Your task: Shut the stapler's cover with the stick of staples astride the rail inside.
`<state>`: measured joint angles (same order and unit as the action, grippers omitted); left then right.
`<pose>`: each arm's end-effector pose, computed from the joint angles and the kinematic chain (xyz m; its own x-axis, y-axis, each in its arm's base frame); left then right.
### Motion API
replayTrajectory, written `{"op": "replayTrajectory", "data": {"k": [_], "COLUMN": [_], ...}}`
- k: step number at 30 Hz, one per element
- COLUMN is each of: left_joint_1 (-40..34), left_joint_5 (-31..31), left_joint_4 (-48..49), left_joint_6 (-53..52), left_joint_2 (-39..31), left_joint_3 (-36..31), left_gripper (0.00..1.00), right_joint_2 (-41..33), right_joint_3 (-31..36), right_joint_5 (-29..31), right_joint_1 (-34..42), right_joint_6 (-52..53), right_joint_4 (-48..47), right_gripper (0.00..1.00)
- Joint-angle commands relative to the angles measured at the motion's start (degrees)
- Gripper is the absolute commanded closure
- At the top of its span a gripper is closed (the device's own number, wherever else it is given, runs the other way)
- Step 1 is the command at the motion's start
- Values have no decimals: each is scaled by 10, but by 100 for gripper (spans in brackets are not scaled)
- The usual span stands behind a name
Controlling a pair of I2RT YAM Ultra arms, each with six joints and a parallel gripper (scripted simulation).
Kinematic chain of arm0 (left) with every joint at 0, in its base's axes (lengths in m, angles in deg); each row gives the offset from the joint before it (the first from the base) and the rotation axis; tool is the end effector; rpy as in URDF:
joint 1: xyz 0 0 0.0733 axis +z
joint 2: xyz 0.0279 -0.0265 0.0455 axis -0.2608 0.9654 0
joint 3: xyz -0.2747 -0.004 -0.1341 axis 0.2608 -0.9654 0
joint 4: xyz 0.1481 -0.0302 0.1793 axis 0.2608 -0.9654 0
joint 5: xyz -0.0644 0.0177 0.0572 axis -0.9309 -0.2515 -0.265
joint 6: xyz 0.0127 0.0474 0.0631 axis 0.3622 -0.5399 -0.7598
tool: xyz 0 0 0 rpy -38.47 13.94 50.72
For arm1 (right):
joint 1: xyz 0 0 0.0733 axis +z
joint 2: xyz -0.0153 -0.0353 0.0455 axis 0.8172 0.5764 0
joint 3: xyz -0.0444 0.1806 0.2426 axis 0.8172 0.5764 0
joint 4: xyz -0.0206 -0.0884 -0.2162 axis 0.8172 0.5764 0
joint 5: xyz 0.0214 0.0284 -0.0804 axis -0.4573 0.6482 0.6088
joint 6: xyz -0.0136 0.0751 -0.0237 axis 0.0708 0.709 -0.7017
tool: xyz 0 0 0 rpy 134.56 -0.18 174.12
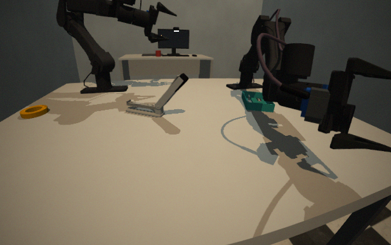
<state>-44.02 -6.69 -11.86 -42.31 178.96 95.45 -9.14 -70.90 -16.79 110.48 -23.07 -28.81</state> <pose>0.5471 -0.2599 0.1661 -0.0301 0.9920 -0.1225 -0.1530 0.1166 0.9813 0.0421 0.1493 0.3145 0.9261 0.1073 -0.3618 -0.3203 -0.2832 -0.9040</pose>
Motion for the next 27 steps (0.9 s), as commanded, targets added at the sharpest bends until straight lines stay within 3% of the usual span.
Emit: {"op": "replayTrajectory", "data": {"k": [1, 18, 27], "left_joint_1": [0, 0, -42], "left_joint_5": [0, 0, -34], "left_joint_4": [13, 3, -93], "left_joint_6": [5, 0, 112], "left_joint_2": [-20, -6, -88], "left_joint_3": [11, 3, -47], "left_gripper": [0, 0, 0], "right_joint_2": [-4, 0, -49], "right_joint_3": [-11, -3, 39], "right_joint_5": [-5, 0, 78], "right_joint_1": [0, 0, -27], "right_joint_6": [5, 0, 143], "right_joint_4": [-4, -2, 14], "right_gripper": [0, 0, 0]}}
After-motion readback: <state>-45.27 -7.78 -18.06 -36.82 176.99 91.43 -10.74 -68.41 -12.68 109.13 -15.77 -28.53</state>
